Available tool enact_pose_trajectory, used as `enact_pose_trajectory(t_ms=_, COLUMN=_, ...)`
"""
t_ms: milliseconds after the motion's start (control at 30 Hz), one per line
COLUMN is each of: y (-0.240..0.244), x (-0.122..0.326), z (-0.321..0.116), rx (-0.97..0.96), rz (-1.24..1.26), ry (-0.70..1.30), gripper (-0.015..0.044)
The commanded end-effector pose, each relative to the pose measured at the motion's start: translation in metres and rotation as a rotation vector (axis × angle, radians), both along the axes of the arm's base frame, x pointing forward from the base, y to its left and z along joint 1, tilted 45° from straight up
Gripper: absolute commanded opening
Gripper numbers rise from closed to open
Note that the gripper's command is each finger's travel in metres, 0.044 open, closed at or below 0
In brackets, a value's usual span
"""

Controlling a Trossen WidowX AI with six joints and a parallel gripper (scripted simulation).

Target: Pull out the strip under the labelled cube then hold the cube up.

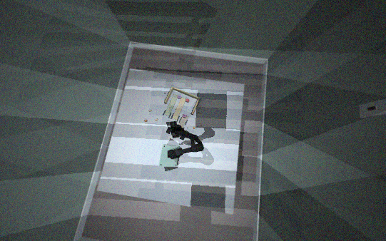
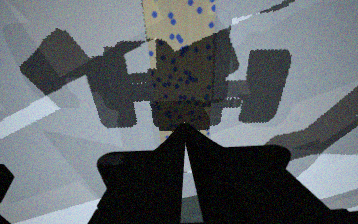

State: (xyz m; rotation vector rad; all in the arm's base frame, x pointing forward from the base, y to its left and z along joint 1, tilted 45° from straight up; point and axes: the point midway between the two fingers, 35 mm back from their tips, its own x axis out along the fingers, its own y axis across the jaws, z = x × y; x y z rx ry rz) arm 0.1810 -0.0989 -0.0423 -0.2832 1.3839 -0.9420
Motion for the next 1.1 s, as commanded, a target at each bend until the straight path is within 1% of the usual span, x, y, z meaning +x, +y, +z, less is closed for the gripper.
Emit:
enact_pose_trajectory(t_ms=0, y=-0.001, x=-0.01, z=-0.003, rx=0.006, rz=-0.013, ry=0.022, gripper=0.0)
enact_pose_trajectory(t_ms=33, y=0.001, x=0.0, z=0.001, rx=0.001, rz=0.0, ry=0.001, gripper=0.0)
enact_pose_trajectory(t_ms=200, y=0.028, x=0.006, z=0.028, rx=0.009, rz=-0.012, ry=0.02, gripper=0.0)
enact_pose_trajectory(t_ms=400, y=0.029, x=0.004, z=0.03, rx=0.008, rz=-0.013, ry=0.021, gripper=0.0)
enact_pose_trajectory(t_ms=567, y=0.021, x=0.023, z=0.034, rx=0.02, rz=0.066, ry=0.098, gripper=0.0131)
enact_pose_trajectory(t_ms=933, y=0.011, x=0.056, z=0.043, rx=0.019, rz=0.067, ry=0.097, gripper=0.042)
enact_pose_trajectory(t_ms=967, y=0.01, x=0.06, z=0.044, rx=0.019, rz=0.067, ry=0.097, gripper=0.044)
enact_pose_trajectory(t_ms=1067, y=0.007, x=0.069, z=0.047, rx=0.019, rz=0.067, ry=0.097, gripper=0.044)
